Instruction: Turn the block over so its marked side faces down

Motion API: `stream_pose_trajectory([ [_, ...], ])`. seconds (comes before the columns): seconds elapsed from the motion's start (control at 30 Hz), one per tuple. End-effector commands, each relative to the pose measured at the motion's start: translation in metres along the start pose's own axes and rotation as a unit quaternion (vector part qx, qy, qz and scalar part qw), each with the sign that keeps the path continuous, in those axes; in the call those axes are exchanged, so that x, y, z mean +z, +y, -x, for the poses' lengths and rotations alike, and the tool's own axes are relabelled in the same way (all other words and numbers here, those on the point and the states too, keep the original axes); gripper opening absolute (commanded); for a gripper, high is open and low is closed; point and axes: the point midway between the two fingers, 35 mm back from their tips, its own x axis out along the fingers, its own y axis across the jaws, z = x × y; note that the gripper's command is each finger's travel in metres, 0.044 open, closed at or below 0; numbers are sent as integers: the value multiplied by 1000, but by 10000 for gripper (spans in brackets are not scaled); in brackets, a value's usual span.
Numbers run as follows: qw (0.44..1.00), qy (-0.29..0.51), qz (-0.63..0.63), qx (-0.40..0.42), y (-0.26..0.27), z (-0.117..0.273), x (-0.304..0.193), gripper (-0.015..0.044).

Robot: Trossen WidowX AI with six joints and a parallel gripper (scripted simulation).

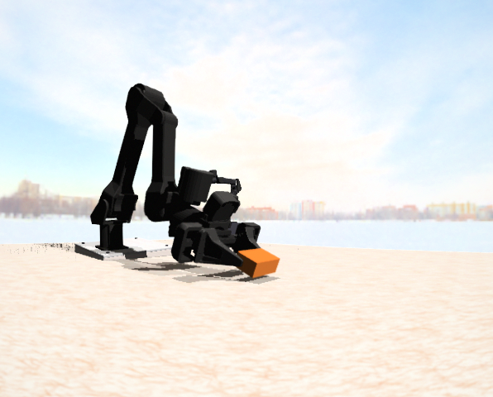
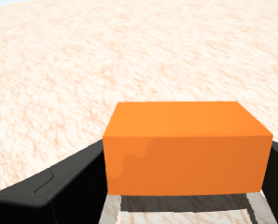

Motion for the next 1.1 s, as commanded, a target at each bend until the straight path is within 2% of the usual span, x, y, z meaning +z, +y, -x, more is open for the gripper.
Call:
stream_pose_trajectory([
  [0.0, 1000, -2, 2, -2, -1, 0, 1, 0],
  [0.1, 1000, -2, 2, -2, -1, 0, 1, 0],
  [0.67, 1000, -2, 2, -2, -1, 0, 1, 440],
  [1.07, 1000, -2, 2, -2, -1, 0, 1, 440],
])
